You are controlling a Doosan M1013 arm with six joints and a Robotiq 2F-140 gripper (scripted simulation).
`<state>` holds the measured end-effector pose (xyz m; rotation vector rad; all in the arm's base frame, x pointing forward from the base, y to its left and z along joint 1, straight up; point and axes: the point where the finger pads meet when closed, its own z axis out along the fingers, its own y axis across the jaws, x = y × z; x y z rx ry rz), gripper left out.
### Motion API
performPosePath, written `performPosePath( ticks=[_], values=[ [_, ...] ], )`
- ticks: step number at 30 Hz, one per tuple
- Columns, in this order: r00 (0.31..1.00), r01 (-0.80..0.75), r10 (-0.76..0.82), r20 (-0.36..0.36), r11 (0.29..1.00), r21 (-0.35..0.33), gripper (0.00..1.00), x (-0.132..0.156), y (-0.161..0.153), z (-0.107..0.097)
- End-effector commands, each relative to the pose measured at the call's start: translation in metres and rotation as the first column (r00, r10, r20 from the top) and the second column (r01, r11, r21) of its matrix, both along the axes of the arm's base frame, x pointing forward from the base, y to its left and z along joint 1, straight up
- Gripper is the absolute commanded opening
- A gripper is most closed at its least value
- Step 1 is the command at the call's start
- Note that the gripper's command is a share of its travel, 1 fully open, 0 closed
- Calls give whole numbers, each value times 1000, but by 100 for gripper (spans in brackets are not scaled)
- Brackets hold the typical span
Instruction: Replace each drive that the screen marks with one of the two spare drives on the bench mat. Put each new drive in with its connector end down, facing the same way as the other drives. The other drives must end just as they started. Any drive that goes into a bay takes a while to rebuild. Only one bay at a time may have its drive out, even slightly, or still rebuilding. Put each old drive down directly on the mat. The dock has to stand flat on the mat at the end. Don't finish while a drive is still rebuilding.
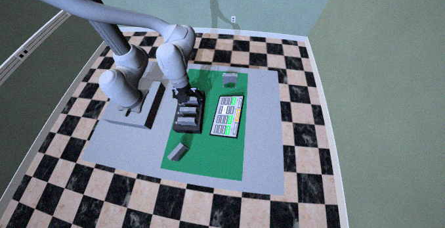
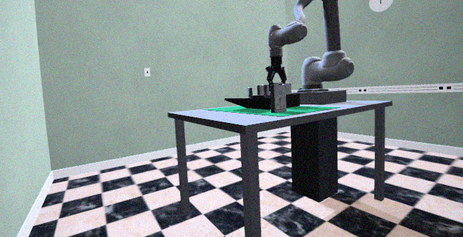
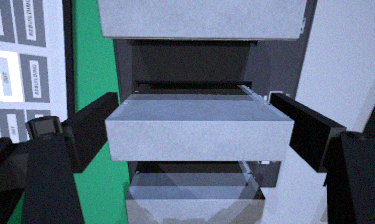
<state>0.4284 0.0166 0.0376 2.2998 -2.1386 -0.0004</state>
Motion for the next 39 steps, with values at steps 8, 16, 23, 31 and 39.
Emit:
performPosePath(
  ticks=[8, 16, 23, 31, 39],
  values=[
    [1000, 0, 0, 1, 1000, 0, 89, 0, 0, -1],
    [1000, 0, 0, 1, 1000, 0, 89, 0, 0, -1],
    [1000, 0, 0, 1, 1000, 0, 73, 0, 0, 0],
    [1000, 0, 0, 1, 1000, 0, 72, 0, 0, 0],
    [1000, 0, 0, 1, 1000, 0, 72, 0, 0, 1]
  ],
)
